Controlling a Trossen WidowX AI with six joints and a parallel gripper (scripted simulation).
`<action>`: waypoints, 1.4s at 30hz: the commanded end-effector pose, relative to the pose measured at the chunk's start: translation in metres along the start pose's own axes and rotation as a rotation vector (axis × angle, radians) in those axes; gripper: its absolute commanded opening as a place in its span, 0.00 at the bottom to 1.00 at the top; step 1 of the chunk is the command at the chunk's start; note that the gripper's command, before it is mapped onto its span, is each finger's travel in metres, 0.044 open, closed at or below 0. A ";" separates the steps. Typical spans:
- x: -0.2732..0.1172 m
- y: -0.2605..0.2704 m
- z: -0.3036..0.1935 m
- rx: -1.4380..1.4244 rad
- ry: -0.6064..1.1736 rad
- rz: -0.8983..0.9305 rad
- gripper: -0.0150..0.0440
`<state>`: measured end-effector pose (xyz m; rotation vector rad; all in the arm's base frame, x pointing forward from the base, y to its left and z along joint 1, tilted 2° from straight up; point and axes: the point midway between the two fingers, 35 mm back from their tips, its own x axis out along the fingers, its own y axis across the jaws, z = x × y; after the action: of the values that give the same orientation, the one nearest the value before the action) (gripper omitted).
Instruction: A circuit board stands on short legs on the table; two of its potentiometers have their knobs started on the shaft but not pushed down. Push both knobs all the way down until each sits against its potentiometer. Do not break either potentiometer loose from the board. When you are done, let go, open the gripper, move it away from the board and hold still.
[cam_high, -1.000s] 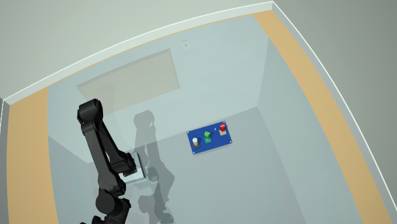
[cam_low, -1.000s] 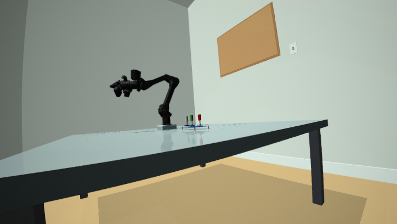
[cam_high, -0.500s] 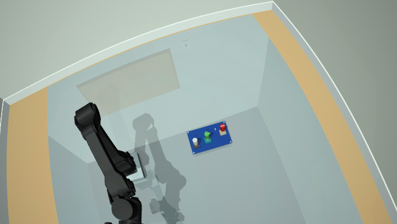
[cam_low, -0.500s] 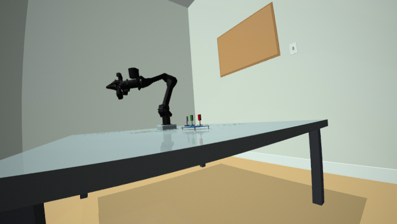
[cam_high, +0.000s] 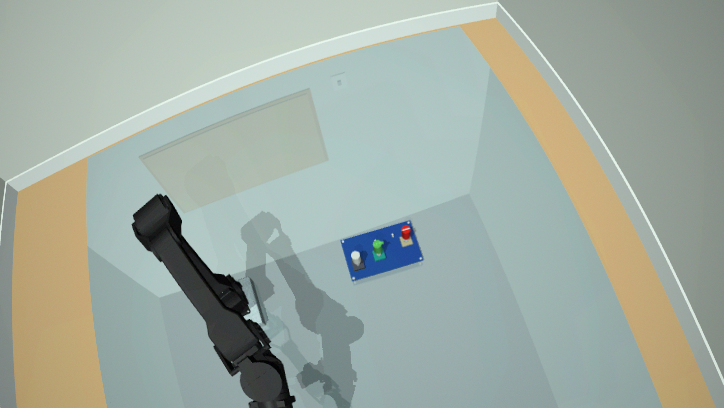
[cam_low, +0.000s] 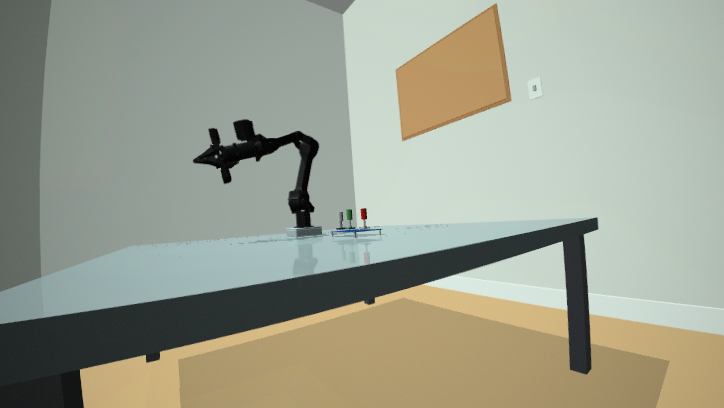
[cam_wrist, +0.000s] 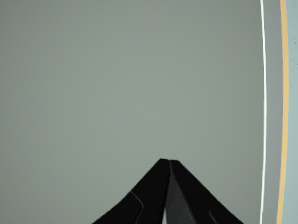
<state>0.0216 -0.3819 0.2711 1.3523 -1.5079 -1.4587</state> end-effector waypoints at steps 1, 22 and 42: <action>-0.002 -0.011 -0.018 -0.090 0.049 -0.045 0.25; -0.041 -0.071 -0.110 -0.659 0.370 -0.246 0.25; -0.101 -0.119 -0.165 -1.063 0.665 -0.314 0.25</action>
<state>0.2195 -0.3290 0.2134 1.2033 -0.1123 -1.4471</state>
